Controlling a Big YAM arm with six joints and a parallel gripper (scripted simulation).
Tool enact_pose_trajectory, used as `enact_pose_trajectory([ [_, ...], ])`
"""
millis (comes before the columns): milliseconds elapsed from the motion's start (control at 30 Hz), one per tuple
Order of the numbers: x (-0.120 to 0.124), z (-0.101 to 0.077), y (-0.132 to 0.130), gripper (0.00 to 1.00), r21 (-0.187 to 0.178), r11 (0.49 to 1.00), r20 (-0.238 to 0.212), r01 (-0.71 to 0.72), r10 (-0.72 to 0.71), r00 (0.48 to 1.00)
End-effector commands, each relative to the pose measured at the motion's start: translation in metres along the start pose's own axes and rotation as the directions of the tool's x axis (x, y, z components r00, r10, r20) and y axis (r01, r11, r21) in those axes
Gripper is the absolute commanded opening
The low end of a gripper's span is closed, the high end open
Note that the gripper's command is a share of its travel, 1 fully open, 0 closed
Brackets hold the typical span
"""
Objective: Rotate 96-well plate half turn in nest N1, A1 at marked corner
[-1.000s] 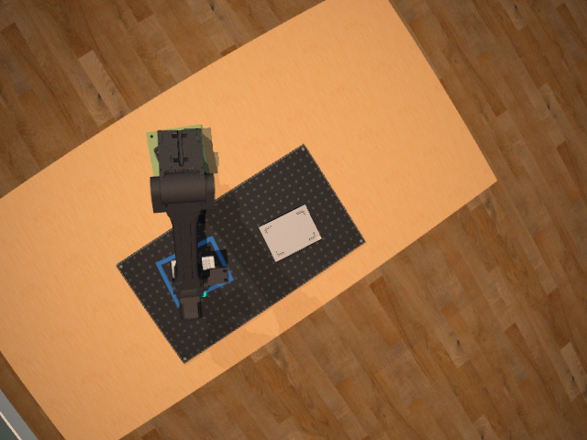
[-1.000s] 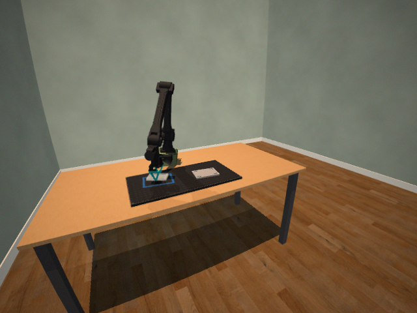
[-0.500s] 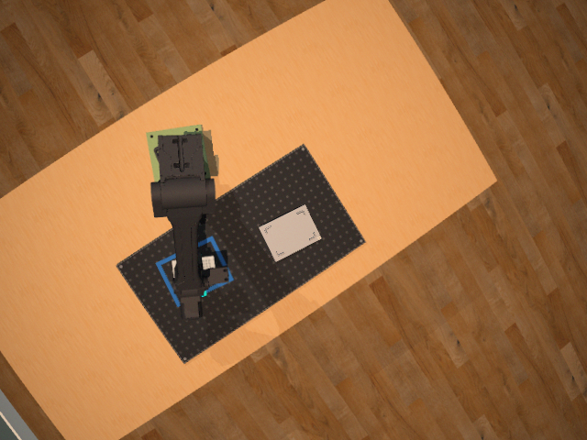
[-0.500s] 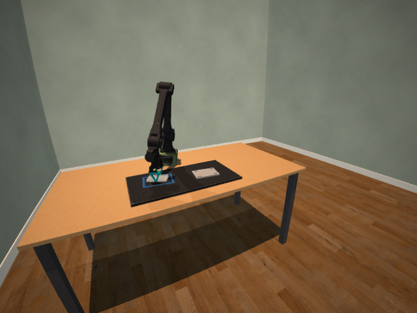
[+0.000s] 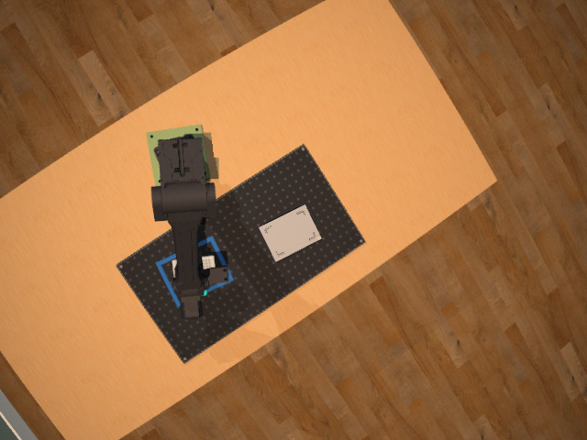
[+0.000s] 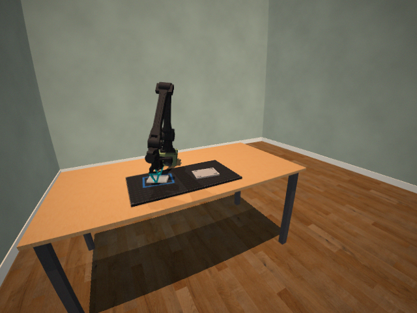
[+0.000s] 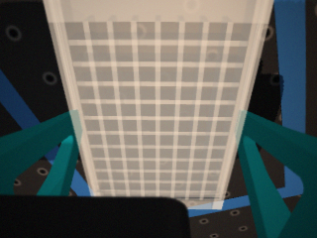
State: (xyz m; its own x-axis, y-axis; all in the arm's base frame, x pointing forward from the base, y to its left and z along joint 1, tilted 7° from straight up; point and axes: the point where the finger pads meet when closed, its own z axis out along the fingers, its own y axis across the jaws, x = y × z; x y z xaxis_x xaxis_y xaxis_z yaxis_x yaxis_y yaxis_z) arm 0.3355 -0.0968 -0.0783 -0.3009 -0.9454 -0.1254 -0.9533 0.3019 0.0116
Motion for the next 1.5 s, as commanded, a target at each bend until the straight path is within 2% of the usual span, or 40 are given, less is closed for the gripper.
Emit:
enact_pose_trajectory([
  [0, -0.001, -0.006, -0.013, 0.0, 0.031, 1.0, 0.002, 0.003, -0.003, 1.0],
  [100, -0.001, -0.006, -0.013, 0.0, 0.031, 1.0, 0.002, 0.003, -0.003, 1.0],
  [133, -0.001, -0.006, -0.013, 1.0, 0.031, 1.0, 0.002, 0.003, -0.003, 1.0],
  [800, -0.001, -0.006, -0.013, 1.0, 0.031, 1.0, 0.002, 0.003, -0.003, 1.0],
  [867, -0.001, -0.017, -0.012, 1.0, 0.034, 0.999, 0.003, 0.004, -0.004, 1.0],
  [933, -0.001, -0.017, -0.012, 1.0, 0.034, 0.999, 0.003, 0.004, -0.004, 1.0],
  [1033, 0.003, -0.032, -0.025, 1.0, 0.059, 0.998, 0.001, 0.005, -0.005, 1.0],
  [1467, 0.0, -0.066, -0.025, 1.0, 0.063, 0.998, 0.0, 0.013, -0.013, 1.0],
])
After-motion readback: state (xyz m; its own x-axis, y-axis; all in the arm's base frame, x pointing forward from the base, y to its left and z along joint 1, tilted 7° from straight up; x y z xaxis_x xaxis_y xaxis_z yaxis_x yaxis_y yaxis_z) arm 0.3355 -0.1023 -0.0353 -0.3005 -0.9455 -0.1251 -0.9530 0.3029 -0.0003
